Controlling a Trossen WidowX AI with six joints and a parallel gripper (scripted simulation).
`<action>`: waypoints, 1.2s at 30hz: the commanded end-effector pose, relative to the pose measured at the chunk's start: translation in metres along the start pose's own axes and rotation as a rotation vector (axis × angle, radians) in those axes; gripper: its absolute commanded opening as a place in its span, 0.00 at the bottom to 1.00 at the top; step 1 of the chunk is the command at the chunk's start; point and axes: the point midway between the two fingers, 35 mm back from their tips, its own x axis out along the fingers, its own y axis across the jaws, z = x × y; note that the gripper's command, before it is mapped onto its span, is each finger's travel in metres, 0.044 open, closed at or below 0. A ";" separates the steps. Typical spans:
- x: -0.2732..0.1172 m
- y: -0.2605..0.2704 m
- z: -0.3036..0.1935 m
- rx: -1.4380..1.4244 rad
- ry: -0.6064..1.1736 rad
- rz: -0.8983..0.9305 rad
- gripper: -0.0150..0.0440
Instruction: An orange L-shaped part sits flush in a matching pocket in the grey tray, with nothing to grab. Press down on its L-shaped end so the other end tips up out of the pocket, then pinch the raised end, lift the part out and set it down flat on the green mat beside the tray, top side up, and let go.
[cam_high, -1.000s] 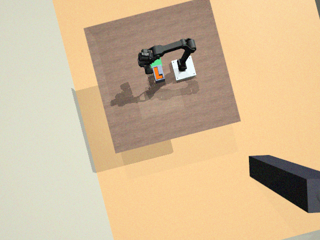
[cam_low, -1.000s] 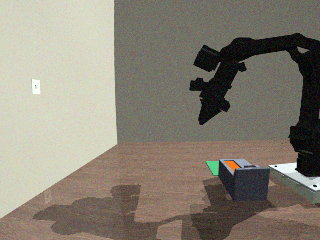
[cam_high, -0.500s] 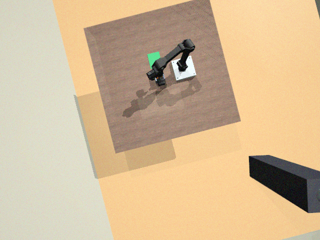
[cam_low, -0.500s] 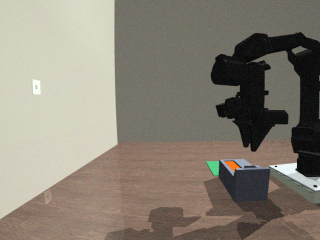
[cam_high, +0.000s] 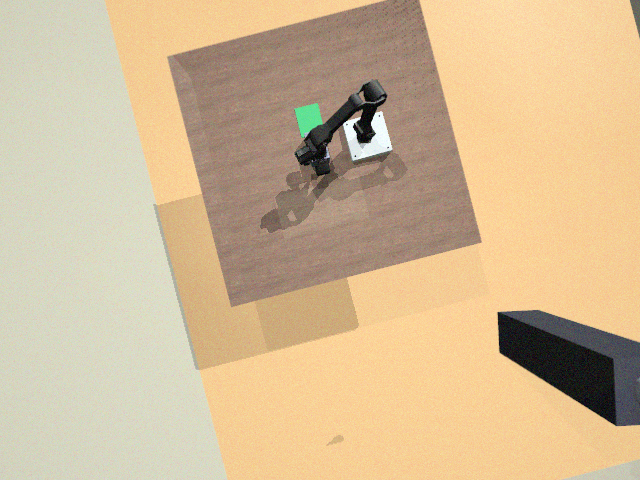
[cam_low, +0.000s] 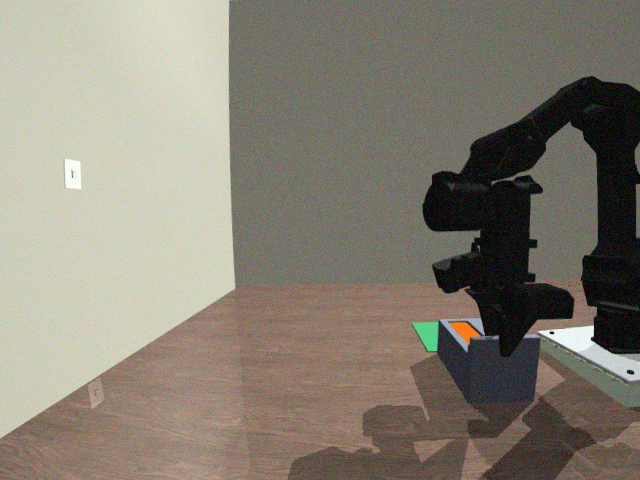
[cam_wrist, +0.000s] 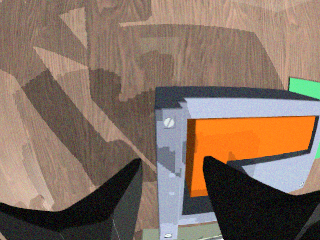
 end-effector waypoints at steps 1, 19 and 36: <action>0.007 0.000 -0.002 -0.004 0.010 0.000 0.56; 0.036 0.000 -0.003 -0.004 0.010 0.000 0.56; 0.034 0.001 -0.001 -0.001 0.003 0.004 0.56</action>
